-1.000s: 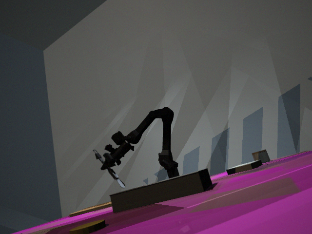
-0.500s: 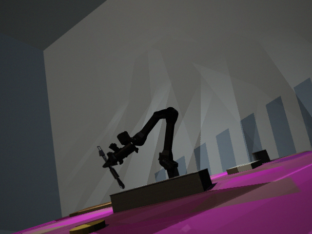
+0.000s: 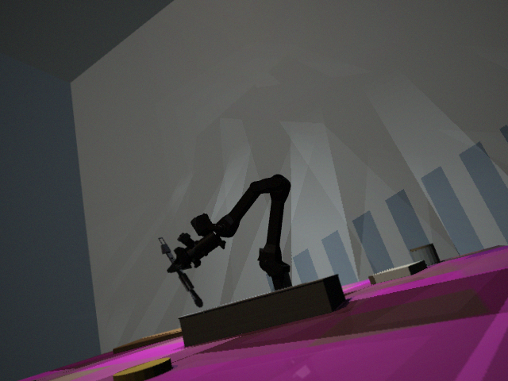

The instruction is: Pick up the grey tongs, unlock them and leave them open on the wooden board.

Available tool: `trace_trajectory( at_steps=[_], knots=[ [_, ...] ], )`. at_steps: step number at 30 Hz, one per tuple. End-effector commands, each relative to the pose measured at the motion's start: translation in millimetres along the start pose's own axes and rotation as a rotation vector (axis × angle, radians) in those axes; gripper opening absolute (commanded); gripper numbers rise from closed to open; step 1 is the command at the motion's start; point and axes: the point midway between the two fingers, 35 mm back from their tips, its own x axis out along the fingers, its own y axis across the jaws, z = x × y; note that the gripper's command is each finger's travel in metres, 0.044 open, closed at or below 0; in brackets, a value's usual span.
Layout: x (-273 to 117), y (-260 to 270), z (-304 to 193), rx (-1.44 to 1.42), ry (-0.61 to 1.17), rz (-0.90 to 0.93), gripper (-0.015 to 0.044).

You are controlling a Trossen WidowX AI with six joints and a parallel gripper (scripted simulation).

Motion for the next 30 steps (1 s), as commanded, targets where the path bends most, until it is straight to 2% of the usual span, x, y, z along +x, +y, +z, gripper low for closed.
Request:
trace_trajectory(
  at_steps=[1,16,30],
  knots=[
    [0,1,2,0.001,-0.007,0.005,-0.015],
    [1,0,2,0.003,0.0,0.004,-0.015],
    [22,-4,2,0.032,0.173,0.001,-0.015]
  ],
)
